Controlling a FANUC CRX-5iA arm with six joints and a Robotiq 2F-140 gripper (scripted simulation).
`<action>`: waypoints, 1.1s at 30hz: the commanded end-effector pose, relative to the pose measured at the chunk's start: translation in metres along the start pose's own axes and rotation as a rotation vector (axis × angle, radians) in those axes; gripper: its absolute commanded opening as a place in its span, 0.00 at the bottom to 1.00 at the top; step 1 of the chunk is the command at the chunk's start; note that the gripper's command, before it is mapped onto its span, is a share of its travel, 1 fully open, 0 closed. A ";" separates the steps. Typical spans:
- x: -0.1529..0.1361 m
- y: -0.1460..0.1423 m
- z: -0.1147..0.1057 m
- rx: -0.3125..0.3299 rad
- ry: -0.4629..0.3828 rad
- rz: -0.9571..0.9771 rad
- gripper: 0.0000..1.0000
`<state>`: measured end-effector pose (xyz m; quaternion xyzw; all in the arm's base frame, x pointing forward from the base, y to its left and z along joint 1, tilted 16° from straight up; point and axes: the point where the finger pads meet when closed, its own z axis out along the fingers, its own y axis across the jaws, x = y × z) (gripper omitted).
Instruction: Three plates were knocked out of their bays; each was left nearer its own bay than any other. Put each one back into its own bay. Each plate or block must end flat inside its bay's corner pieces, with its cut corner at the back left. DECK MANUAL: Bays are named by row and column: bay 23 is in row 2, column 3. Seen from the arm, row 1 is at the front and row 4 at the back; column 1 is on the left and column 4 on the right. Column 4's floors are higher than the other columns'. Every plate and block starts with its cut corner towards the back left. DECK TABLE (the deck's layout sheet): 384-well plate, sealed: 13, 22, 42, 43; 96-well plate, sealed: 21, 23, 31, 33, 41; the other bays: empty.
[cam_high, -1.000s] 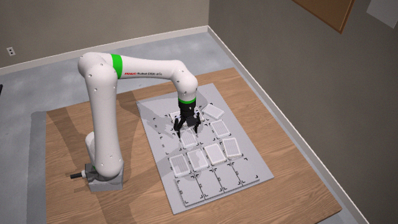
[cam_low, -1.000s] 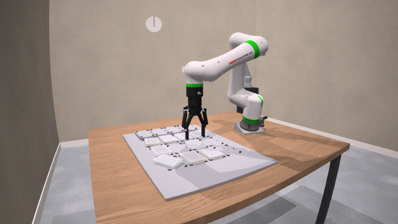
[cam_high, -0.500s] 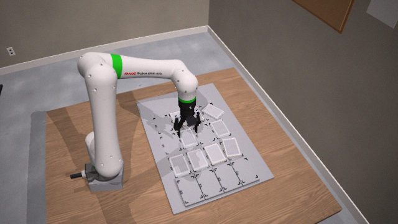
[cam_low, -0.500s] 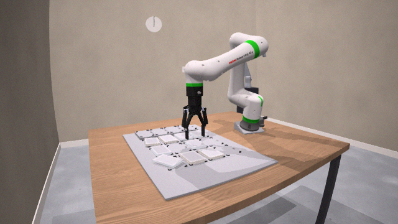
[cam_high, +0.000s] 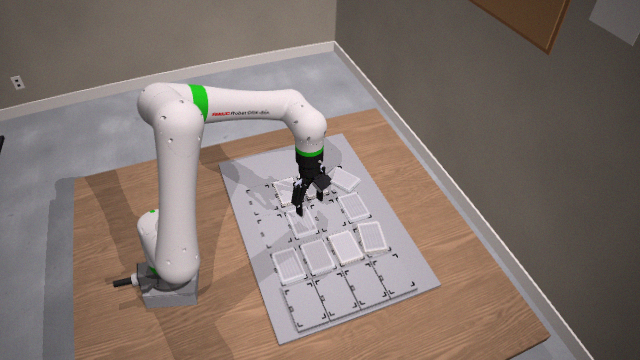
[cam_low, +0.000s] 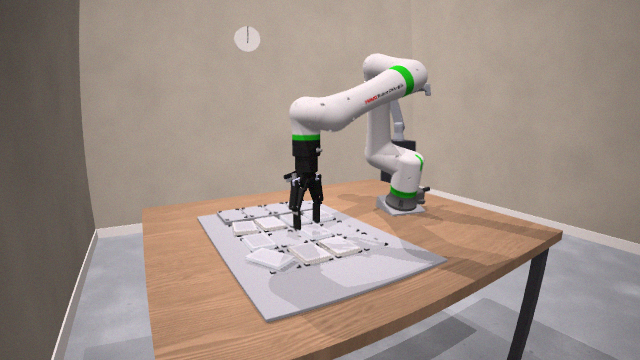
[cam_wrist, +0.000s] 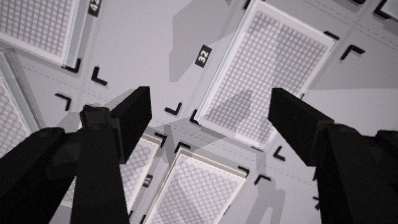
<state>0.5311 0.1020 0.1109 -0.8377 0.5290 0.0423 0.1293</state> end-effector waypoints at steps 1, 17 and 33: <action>-0.001 -0.014 -0.001 -0.001 -0.008 -0.114 0.70; -0.010 -0.069 -0.001 -0.001 -0.008 -0.118 0.70; -0.019 -0.124 -0.001 0.000 -0.008 -0.118 0.70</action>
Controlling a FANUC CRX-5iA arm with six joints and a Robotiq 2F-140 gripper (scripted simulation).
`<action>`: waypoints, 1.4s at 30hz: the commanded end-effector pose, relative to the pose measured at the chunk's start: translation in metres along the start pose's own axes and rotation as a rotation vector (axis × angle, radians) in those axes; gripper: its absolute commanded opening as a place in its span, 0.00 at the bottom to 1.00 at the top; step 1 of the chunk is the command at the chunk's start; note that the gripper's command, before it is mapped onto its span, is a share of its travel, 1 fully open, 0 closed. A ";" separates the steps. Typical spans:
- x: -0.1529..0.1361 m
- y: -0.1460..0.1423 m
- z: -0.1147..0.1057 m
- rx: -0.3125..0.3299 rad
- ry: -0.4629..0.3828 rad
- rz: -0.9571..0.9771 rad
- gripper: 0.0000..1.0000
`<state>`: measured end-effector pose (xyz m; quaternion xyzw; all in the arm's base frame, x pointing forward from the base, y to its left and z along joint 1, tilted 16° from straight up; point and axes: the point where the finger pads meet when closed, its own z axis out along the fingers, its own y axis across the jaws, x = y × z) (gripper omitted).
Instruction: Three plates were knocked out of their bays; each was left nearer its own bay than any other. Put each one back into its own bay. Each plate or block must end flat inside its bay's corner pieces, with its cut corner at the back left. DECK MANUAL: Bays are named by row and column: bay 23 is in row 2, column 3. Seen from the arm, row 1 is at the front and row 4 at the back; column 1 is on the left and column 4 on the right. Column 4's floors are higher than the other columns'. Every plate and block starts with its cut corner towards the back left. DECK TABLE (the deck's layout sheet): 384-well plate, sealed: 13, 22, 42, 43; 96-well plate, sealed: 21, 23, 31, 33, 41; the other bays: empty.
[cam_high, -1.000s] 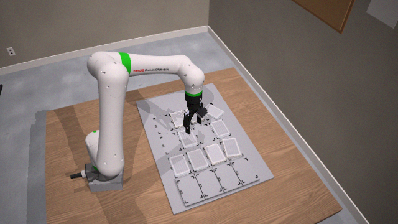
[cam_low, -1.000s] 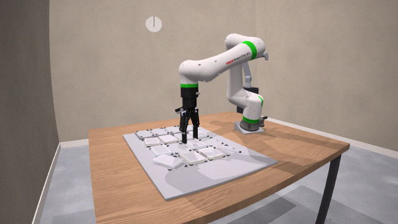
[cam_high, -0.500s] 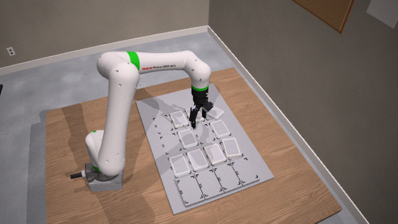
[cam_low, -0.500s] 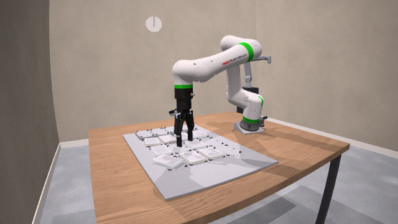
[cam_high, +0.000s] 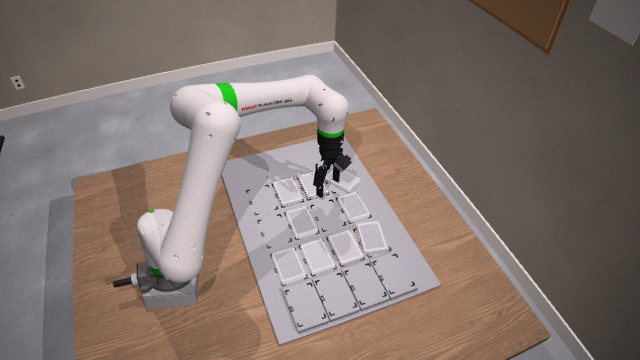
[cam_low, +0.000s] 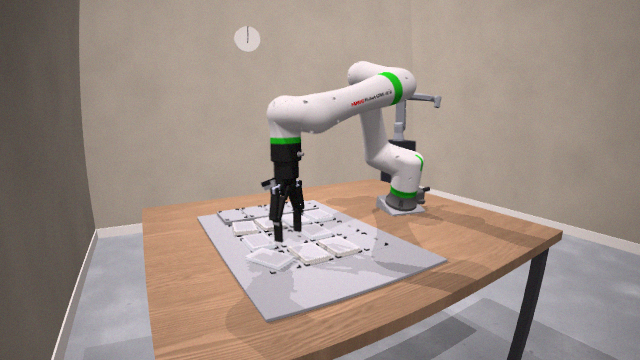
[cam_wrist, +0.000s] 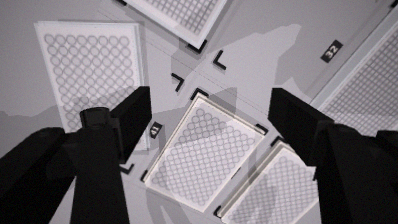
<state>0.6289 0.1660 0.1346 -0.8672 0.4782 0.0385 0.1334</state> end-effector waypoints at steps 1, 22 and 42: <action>0.000 -0.010 -0.001 0.001 0.001 0.000 0.70; -0.003 -0.086 -0.002 0.001 0.001 0.000 0.70; -0.003 -0.107 0.004 0.001 0.001 0.000 0.70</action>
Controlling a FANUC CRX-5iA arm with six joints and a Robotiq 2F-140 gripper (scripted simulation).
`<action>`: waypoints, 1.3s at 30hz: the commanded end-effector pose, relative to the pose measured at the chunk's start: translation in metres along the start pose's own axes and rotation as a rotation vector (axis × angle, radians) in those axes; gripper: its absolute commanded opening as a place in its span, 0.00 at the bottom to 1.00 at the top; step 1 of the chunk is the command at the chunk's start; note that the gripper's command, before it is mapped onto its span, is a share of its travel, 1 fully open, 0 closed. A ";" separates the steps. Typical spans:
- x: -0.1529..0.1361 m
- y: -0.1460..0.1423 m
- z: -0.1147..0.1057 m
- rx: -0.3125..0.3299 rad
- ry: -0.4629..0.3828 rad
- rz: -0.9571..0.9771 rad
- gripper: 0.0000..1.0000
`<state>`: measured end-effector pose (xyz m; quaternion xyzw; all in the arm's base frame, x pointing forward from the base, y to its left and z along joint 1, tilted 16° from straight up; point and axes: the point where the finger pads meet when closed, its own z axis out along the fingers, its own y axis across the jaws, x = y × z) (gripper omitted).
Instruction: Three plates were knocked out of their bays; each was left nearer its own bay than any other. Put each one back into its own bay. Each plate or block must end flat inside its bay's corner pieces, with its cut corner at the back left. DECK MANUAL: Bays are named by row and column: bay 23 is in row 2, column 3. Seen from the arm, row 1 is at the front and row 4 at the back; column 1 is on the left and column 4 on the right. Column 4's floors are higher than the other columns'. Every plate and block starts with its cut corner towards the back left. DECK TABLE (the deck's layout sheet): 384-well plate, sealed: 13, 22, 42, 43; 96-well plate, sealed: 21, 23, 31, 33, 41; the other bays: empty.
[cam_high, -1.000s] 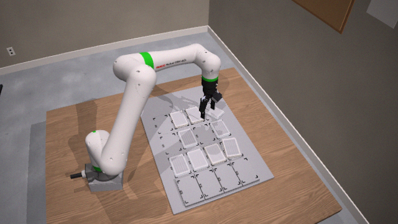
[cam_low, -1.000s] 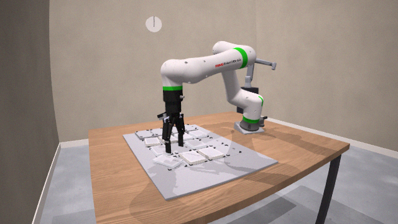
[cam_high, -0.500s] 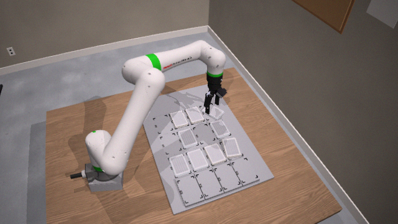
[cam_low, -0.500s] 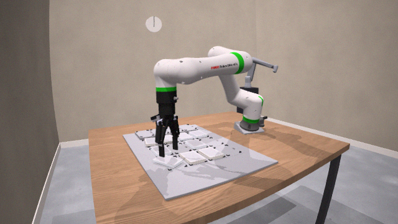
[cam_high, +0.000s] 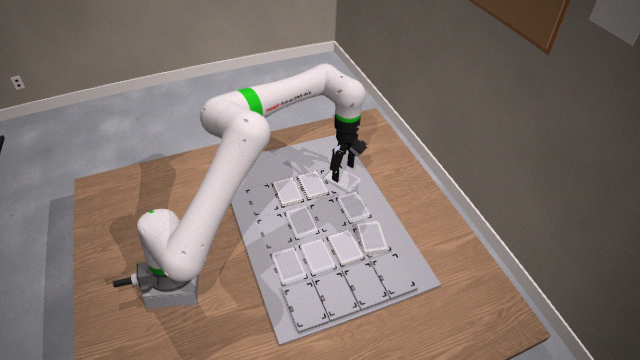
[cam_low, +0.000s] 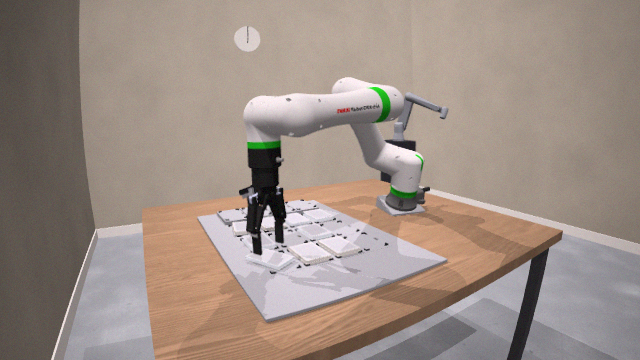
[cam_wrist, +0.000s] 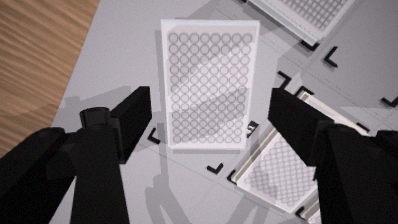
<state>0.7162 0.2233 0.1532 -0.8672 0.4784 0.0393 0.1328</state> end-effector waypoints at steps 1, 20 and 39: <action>0.000 -0.001 0.002 0.002 0.001 -0.001 0.70; 0.000 -0.001 0.015 0.002 0.001 -0.001 0.70; 0.000 -0.001 0.025 0.002 0.001 -0.001 0.70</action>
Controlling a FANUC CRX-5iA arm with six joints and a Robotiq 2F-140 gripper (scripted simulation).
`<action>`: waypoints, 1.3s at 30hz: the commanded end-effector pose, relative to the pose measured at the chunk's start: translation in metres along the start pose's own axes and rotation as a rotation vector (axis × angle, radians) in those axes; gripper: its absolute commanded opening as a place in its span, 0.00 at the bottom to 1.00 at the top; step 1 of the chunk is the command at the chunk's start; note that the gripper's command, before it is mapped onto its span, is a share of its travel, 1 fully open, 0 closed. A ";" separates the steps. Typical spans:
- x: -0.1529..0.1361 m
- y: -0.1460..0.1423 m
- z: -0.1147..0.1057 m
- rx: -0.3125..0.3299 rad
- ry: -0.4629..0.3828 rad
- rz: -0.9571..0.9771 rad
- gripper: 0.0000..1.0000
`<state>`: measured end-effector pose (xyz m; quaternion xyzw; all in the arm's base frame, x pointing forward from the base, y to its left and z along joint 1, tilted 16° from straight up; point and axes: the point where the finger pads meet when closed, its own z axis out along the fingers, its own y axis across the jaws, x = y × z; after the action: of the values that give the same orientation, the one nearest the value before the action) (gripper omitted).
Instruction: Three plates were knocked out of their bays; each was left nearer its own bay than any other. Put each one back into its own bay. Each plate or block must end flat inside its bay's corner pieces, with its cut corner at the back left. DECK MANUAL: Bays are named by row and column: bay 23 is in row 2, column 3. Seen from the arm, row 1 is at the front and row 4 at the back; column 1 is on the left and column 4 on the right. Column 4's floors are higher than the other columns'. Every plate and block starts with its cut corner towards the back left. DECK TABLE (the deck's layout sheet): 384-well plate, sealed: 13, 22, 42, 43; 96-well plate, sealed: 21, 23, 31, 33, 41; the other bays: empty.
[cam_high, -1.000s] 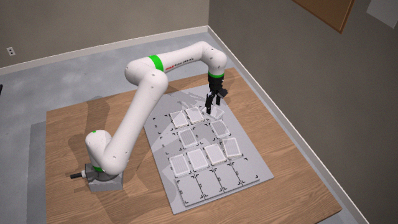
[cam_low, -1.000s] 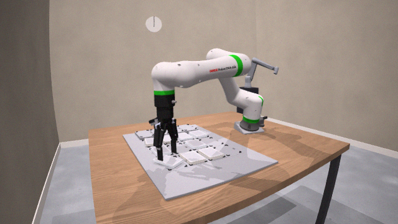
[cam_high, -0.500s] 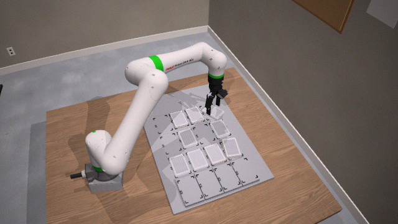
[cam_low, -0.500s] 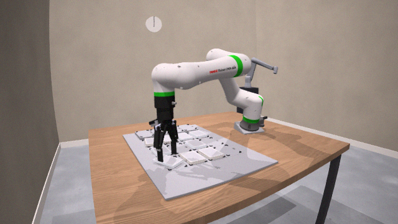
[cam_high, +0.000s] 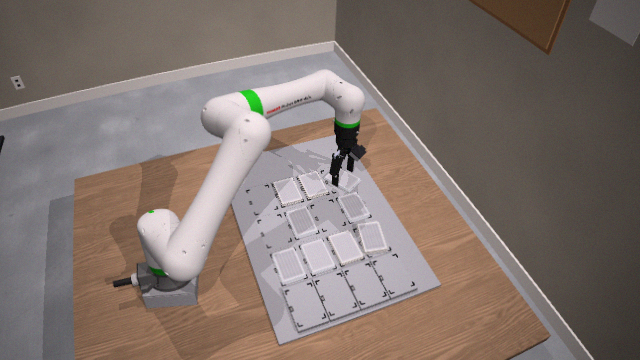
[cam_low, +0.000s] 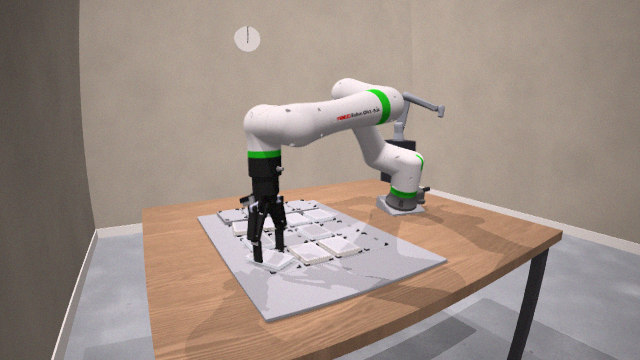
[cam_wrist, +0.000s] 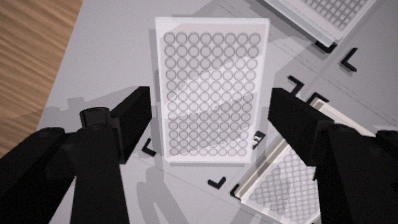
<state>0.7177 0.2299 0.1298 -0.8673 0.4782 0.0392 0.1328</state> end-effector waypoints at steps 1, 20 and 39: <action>0.000 -0.001 0.002 0.002 0.001 0.000 0.70; 0.000 -0.001 0.010 0.002 0.001 0.000 0.70; 0.000 -0.001 0.010 0.002 0.001 0.000 0.63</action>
<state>0.7184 0.2332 0.1183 -0.8673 0.4782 0.0392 0.1329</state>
